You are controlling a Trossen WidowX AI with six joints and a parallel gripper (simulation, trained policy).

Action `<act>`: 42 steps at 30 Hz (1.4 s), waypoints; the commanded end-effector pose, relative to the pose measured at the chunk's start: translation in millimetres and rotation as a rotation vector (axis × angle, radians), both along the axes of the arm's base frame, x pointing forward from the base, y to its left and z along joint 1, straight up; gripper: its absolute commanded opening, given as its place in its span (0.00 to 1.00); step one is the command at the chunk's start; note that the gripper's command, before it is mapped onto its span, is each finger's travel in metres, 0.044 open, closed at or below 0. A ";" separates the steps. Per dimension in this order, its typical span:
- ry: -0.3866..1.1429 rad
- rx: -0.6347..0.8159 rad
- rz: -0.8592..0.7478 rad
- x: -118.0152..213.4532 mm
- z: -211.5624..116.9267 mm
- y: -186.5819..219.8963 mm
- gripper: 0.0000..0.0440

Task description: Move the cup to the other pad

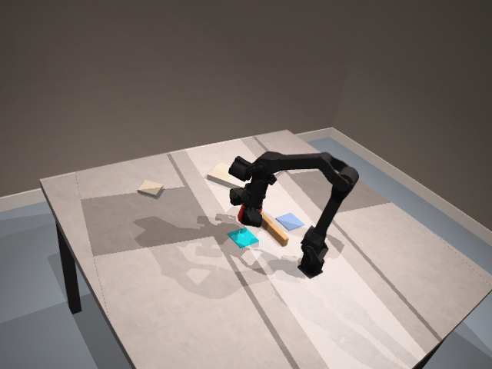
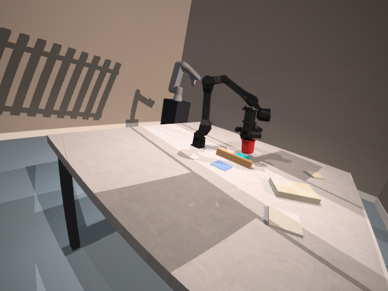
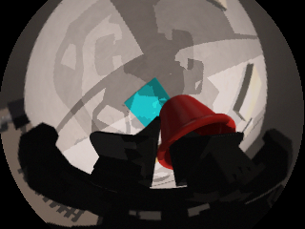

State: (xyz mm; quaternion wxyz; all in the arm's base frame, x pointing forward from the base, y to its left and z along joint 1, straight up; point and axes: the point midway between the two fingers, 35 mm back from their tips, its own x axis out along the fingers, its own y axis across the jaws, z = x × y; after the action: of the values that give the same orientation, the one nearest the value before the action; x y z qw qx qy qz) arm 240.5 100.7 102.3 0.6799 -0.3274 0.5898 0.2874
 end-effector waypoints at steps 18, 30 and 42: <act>0.007 -0.006 0.009 -25.3 -38.1 17.9 0.07; -0.056 0.078 0.001 -22.9 -27.3 25.1 0.35; -0.105 0.150 0.000 -28.5 -10.6 26.5 0.48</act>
State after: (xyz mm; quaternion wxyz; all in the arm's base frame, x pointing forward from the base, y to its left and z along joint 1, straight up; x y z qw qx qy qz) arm 213.7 126.6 88.8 0.7277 -0.2969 0.5342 0.3114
